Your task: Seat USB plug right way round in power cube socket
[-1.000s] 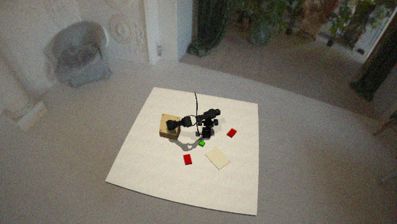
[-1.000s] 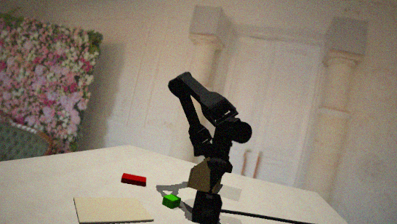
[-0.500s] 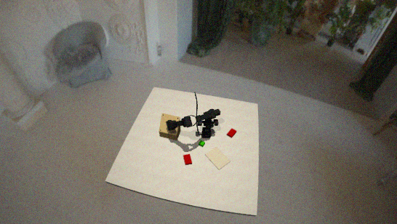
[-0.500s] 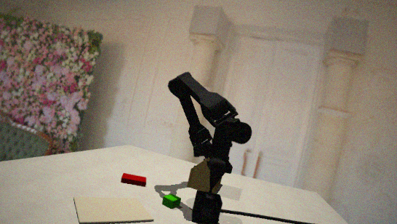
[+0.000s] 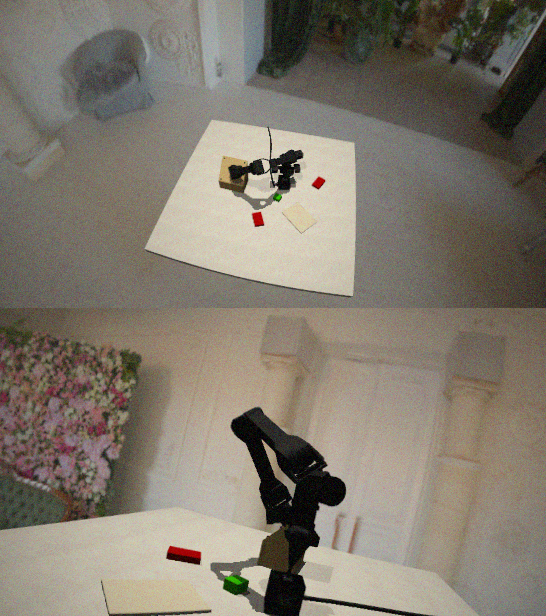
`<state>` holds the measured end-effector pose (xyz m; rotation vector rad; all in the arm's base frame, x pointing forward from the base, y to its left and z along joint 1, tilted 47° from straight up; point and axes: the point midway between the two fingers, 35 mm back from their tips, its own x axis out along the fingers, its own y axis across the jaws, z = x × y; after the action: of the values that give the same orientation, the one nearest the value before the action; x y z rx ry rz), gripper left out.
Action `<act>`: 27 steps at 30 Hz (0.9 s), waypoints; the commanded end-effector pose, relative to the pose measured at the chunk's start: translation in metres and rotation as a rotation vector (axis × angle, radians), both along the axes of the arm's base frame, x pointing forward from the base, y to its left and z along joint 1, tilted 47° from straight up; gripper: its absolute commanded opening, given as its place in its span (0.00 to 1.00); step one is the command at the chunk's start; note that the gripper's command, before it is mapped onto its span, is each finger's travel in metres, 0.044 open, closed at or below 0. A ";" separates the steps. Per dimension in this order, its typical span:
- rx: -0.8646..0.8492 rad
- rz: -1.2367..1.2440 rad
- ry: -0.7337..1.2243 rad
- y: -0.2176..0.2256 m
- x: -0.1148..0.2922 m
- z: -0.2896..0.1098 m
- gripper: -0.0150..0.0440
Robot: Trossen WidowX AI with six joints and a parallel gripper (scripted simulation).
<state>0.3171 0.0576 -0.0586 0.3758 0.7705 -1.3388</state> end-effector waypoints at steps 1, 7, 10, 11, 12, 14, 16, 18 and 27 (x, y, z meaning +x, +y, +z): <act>-0.004 0.002 0.004 -0.002 -0.001 -0.001 0.25; -0.004 0.002 0.004 -0.002 -0.001 -0.002 0.25; -0.004 0.002 0.004 -0.003 -0.001 -0.002 0.25; -0.004 0.002 0.004 -0.003 -0.001 -0.002 0.25; -0.004 0.002 0.004 -0.003 -0.001 -0.002 0.25; -0.004 0.002 0.004 -0.003 -0.001 -0.002 0.25; -0.004 0.002 0.004 -0.003 0.000 -0.003 0.25; -0.004 0.002 0.004 -0.003 0.000 -0.003 0.25; -0.004 0.002 0.004 -0.004 0.000 -0.003 0.25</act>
<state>0.3171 0.0563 -0.0601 0.3741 0.7716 -1.3358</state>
